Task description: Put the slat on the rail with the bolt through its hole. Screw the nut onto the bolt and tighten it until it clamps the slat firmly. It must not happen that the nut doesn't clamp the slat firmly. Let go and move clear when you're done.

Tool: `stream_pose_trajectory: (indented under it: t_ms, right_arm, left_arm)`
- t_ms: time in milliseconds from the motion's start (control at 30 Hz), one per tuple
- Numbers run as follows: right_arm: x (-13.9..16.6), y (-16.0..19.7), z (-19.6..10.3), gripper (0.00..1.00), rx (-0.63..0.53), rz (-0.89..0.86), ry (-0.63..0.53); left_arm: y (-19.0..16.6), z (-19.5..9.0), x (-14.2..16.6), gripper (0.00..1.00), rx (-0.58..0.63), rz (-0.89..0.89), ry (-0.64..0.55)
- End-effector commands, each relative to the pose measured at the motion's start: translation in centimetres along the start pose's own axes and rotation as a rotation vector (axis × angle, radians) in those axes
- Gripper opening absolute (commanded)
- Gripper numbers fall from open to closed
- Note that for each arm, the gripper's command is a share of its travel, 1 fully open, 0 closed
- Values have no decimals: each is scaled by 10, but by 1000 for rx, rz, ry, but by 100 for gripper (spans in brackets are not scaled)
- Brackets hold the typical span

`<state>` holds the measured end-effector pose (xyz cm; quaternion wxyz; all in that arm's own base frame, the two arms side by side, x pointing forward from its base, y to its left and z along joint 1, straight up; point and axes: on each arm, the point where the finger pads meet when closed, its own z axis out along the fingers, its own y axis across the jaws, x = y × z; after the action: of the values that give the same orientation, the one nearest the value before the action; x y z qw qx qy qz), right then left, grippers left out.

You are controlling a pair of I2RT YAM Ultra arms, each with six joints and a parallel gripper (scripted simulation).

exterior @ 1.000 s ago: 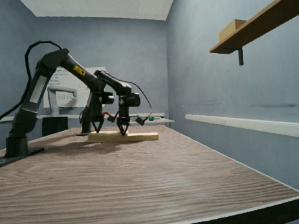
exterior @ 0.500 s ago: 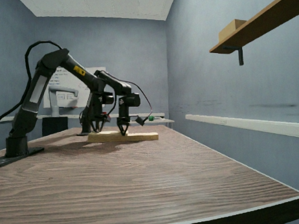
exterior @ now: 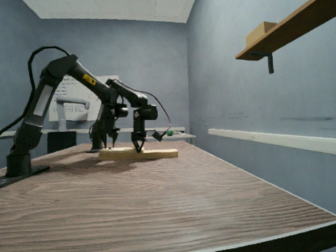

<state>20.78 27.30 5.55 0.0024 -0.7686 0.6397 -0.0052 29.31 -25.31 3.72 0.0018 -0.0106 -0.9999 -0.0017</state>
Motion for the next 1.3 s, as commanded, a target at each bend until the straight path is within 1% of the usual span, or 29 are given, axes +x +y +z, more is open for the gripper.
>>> stream_pose_trajectory:
  t_ms: [0, 100, 167, 200, 1200, 1233, 1267]
  right_arm:
    - [-2, -1, -9, 34, 4, -279, -11]
    - [-2, -1, -9, 34, 2, -414, -12]
    - [-2, -1, -9, 34, 2, -414, -12]
    - [-2, -1, -9, 34, 1, -469, -13]
    - [-2, -1, -9, 34, 0, -469, -13]
    - [-1, -1, -8, 23, 2, -467, -11]
    - [-1, -1, -8, 23, 2, -467, -11]
  left_arm:
    - [-1, -4, -2, 72, 8, 0, -11]
    - [-1, -4, -2, 72, 8, 0, -11]
    - [-1, -4, -2, 72, 8, 0, -11]
    - [-1, -4, -2, 72, 8, 0, -11]
    - [-1, -4, -2, 72, 8, 0, -11]
    - [-1, -4, -2, 72, 8, 0, -11]
    - [-1, -4, -2, 72, 8, 0, -11]
